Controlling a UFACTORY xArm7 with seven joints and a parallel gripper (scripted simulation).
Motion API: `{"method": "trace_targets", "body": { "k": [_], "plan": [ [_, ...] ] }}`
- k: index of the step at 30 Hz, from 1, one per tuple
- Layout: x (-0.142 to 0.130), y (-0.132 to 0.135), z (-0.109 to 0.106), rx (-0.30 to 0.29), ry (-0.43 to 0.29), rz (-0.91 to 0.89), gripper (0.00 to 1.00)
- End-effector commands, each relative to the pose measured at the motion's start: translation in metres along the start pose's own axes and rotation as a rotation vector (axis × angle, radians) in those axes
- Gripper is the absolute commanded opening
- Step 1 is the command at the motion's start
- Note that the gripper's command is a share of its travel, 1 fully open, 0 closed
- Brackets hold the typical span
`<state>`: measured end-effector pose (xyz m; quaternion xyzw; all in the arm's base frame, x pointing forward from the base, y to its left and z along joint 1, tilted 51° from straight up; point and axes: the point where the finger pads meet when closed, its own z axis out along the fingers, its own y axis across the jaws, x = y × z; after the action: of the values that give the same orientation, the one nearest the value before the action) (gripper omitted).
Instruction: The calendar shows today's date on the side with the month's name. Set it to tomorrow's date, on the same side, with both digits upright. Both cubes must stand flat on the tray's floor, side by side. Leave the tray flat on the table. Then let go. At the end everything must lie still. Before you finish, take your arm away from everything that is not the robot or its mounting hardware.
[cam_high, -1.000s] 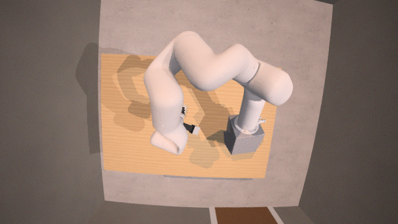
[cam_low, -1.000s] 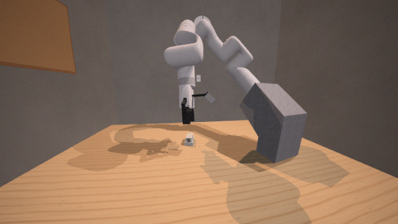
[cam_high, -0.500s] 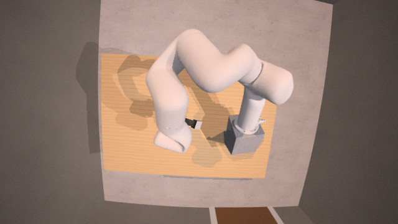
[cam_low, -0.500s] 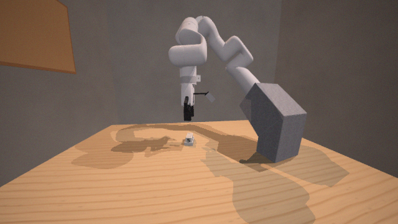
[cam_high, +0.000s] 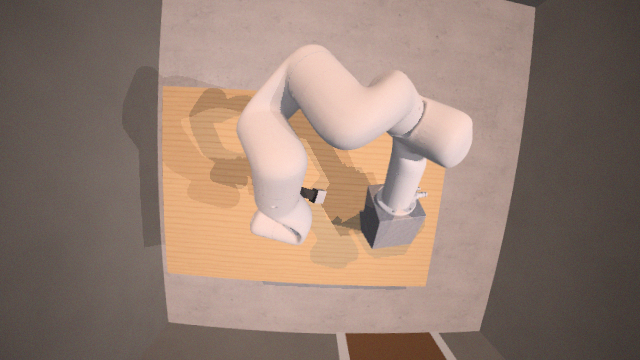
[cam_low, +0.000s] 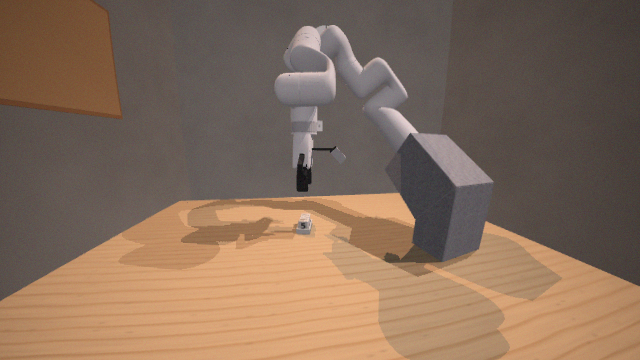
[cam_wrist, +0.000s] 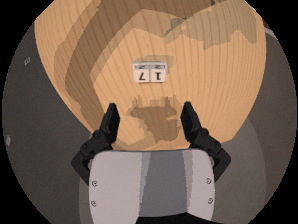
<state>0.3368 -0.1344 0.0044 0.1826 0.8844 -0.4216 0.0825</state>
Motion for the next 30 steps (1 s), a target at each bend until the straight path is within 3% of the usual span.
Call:
{"method": "trace_targets", "body": {
  "k": [1,11,30],
  "plan": [
    [-0.001,0.001,-0.001,-0.002,-0.002,-0.001,1.0],
    [0.003,0.0,0.0,-0.001,0.002,0.032,1.0],
    [0.059,-0.018,0.011,0.029,0.04,0.592,1.0]
  ]
}}
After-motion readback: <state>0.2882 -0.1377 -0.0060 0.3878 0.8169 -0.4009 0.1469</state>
